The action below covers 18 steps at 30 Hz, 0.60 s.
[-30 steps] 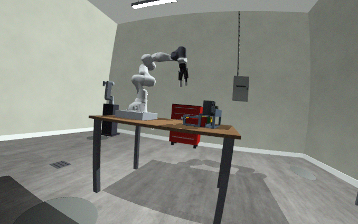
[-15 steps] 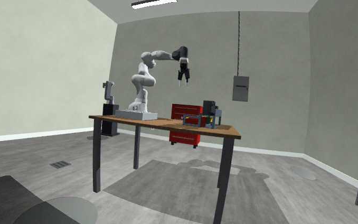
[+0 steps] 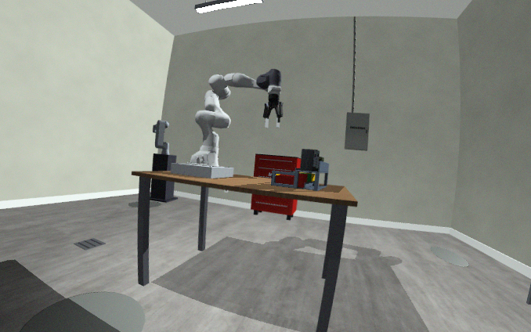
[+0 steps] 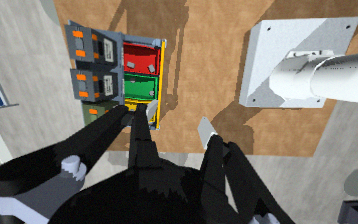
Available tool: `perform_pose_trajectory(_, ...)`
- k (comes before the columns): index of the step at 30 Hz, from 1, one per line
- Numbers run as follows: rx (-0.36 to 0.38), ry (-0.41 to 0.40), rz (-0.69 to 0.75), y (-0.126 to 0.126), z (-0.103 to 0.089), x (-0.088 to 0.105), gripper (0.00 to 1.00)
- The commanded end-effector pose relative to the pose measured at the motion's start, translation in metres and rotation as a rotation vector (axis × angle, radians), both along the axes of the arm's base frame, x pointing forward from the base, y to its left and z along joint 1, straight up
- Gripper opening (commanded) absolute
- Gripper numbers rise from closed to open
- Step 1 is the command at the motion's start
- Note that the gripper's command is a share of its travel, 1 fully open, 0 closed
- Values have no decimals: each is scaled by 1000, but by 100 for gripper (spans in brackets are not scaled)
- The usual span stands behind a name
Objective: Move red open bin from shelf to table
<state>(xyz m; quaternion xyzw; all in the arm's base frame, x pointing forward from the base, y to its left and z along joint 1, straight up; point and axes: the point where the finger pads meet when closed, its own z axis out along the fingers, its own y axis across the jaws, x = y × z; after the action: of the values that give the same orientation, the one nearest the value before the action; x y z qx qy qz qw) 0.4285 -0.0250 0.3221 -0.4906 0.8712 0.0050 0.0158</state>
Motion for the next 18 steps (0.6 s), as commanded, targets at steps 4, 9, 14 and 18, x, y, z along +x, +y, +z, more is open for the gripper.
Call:
perform_pose_trajectory(4, -9, 6, 100, -2, 0, -2, 57)
perform_pose_trajectory(9, -9, 11, 92, -1, 0, -2, 57)
perform_pose_trajectory(14, -22, 24, 221, -2, 0, -2, 57)
perform_pose_trajectory(18, -22, 24, 221, -2, 0, -2, 57)
